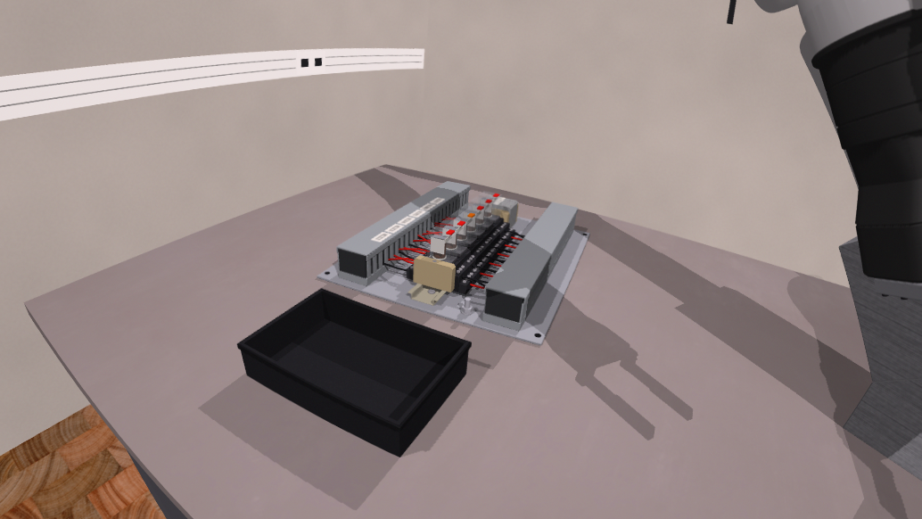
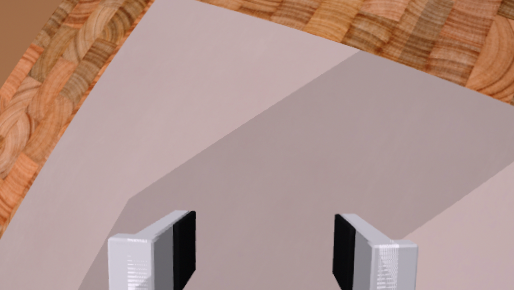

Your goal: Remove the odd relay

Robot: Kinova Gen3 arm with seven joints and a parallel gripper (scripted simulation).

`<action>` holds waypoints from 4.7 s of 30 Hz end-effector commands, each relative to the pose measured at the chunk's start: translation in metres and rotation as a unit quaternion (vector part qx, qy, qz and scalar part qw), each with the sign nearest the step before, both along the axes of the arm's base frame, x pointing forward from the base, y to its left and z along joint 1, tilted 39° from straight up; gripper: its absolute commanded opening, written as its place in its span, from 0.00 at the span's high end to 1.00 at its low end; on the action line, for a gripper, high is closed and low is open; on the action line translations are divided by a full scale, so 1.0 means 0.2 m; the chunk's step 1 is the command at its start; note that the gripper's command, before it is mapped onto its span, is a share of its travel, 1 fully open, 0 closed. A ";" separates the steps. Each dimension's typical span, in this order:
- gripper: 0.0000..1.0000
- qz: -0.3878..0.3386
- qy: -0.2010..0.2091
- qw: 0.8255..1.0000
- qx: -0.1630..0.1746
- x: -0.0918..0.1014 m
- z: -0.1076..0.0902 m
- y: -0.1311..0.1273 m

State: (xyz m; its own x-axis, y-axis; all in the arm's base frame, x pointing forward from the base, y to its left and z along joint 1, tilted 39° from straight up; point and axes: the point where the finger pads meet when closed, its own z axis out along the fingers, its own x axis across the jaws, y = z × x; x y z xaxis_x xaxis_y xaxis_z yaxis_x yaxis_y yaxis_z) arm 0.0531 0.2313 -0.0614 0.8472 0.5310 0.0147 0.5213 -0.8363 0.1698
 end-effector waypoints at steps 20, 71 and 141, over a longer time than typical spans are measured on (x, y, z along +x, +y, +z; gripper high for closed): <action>0.02 -0.004 0.012 1.000 0.010 0.01 0.03 0.04; 0.02 -0.022 0.049 0.996 0.076 0.27 0.26 0.22; 0.02 -0.061 -0.097 0.986 0.117 1.37 0.93 -0.27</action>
State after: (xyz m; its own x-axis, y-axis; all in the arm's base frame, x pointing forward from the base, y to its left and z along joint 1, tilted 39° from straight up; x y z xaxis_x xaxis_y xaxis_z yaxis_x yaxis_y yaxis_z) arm 0.3150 0.1896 0.1154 0.8770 0.3950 0.2737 0.4031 -0.9147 0.0285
